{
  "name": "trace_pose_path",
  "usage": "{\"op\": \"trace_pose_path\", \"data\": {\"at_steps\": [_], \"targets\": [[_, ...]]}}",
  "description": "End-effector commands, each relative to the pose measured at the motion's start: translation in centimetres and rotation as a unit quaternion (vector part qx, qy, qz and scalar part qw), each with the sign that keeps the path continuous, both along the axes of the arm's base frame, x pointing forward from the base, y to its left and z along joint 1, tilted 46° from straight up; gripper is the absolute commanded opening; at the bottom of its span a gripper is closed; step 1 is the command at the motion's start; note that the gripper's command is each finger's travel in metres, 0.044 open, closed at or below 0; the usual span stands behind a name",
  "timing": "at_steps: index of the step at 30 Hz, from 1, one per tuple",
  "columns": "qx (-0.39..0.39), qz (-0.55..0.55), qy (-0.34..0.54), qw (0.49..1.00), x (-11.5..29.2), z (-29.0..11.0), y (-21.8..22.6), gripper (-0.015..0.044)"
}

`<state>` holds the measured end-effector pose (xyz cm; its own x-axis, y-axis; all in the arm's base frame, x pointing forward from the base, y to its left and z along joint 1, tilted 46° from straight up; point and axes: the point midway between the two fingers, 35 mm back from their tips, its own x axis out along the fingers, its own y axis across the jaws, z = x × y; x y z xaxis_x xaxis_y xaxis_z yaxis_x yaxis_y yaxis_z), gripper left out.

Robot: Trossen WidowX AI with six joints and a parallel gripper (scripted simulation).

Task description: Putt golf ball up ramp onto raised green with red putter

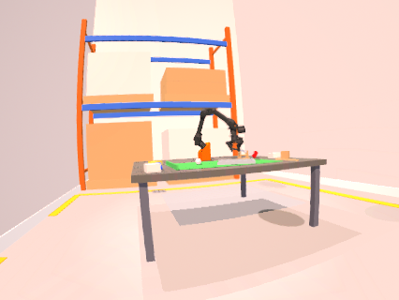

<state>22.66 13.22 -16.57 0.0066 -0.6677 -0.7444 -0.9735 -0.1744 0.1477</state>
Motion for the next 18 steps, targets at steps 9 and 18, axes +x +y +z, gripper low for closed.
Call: {"op": "trace_pose_path", "data": {"at_steps": [9,18], "targets": [[-0.002,-0.001,0.002,1.000,-0.14,-0.22,-0.34,0.0361],[-0.002,-0.001,0.002,1.000,-0.14,-0.22,-0.34,0.0125]]}}
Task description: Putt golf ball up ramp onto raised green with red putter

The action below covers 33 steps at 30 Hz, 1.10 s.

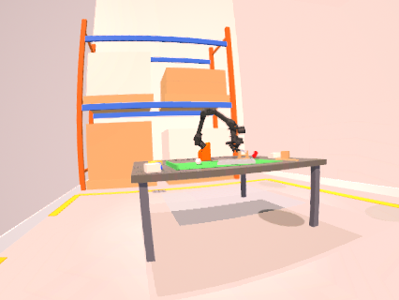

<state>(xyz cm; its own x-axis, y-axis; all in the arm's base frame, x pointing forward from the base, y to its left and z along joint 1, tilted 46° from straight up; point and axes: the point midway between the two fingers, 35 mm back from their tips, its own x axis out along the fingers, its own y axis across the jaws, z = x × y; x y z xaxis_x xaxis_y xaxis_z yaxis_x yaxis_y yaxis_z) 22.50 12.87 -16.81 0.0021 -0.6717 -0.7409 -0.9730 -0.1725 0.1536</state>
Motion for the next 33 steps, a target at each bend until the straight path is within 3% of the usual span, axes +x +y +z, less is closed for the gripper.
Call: {"op": "trace_pose_path", "data": {"at_steps": [1,3,10,26,33], "targets": [[0.000,0.000,0.000,1.000,0.0,0.0,0.0,0.0099],[0.000,0.000,0.000,1.000,0.0,0.0,0.0,0.0046],[0.000,0.000,0.000,1.000,0.0,0.1,0.1,0.0000],[0.002,0.000,0.001,1.000,-0.1,6.7,6.9,0.0000],[0.002,-0.026,-0.029,0.999,0.7,7.6,6.1,0.0000]]}}
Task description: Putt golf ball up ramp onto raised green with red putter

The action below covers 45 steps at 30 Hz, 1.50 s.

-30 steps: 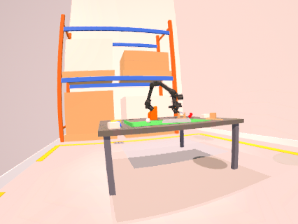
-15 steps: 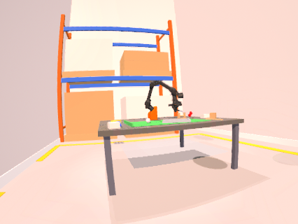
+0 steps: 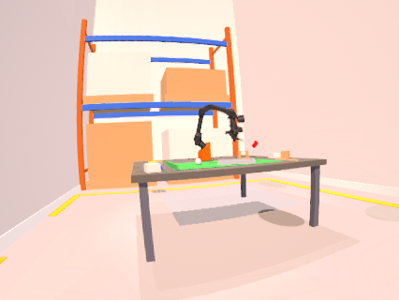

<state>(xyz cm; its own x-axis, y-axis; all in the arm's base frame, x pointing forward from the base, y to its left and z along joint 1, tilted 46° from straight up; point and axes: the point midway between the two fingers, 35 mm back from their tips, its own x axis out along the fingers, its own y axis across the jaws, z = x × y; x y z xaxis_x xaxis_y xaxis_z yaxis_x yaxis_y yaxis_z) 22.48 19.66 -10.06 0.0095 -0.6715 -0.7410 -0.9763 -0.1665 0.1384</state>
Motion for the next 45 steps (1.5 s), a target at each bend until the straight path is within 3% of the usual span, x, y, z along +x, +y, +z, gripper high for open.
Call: {"op": "trace_pose_path", "data": {"at_steps": [1,12,23,34,45], "targets": [[0.003,-0.035,-0.033,0.999,1.0,1.4,-0.9,0.0000],[0.014,-0.174,-0.161,0.971,3.9,6.7,-4.6,0.0000],[0.018,-0.309,-0.285,0.907,5.4,11.8,-9.1,0.0000],[0.017,-0.432,-0.401,0.808,5.6,16.4,-14.2,0.0000],[0.010,-0.536,-0.505,0.677,4.3,20.4,-19.3,0.0000]]}}
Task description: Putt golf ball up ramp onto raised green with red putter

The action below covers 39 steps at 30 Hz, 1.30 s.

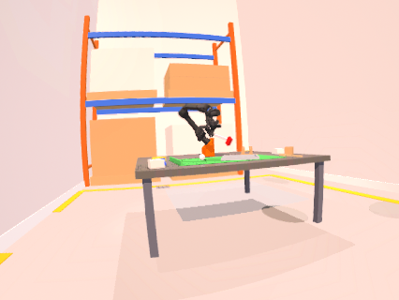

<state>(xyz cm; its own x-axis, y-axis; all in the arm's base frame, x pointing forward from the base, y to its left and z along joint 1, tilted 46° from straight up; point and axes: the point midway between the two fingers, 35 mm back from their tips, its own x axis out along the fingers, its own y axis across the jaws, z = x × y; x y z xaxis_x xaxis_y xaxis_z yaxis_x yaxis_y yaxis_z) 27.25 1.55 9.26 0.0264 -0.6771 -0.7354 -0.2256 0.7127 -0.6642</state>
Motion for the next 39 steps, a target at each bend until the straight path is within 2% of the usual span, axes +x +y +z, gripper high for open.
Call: {"op": "trace_pose_path", "data": {"at_steps": [1,16,39], "targets": [[-0.004,-0.045,-0.047,0.998,-0.6,1.5,-1.6,0.0000],[-0.025,-0.230,-0.219,0.948,-4.3,5.7,-7.6,0.0000],[-0.026,-0.232,-0.222,0.947,-4.3,2.5,-11.1,0.0000]]}}
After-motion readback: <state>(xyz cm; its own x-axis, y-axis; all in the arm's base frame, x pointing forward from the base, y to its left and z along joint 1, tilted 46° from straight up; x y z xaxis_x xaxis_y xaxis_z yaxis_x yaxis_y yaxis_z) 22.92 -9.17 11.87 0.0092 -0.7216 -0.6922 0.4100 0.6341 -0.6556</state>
